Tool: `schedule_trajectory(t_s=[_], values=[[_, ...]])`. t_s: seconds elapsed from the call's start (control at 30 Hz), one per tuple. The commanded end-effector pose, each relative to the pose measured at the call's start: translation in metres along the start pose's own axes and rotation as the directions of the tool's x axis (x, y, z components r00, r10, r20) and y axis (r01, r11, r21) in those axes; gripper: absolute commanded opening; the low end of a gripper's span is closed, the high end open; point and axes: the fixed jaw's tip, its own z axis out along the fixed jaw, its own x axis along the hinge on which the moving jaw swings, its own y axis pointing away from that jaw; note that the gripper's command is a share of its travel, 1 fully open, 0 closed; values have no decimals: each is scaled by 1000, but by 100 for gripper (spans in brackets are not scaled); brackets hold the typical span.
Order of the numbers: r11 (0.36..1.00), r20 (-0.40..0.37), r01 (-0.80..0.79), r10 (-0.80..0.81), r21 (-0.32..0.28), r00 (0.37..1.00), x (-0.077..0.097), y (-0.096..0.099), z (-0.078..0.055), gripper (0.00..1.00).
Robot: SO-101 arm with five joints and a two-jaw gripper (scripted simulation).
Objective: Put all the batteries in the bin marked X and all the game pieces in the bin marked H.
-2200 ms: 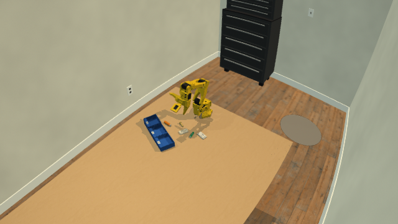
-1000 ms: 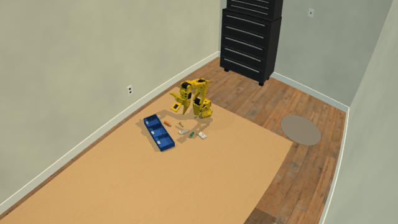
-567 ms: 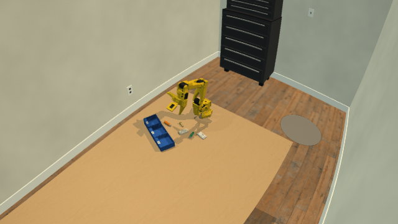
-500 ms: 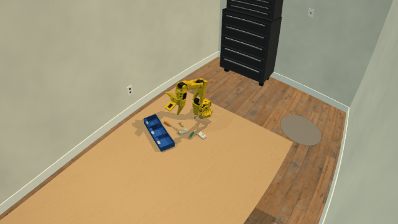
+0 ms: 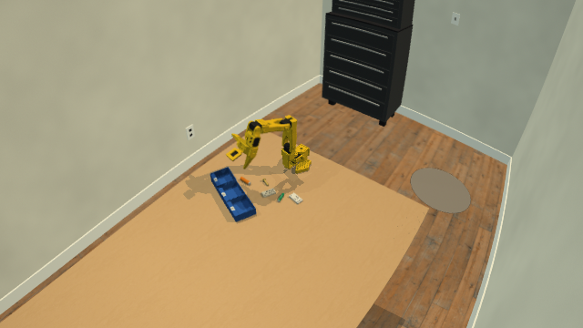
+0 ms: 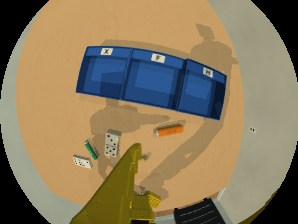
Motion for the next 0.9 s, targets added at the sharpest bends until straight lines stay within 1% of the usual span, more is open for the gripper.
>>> schedule_trajectory(t_s=[0.0,0.63,0.67,0.87], values=[[1000,65,-5,4,13,998,-11,-5,-7,100],[1000,65,-5,4,13,998,-11,-5,-7,100],[1000,90,-9,7,25,996,-14,-10,-8,100],[1000,90,-9,7,25,996,-14,-10,-8,100]])
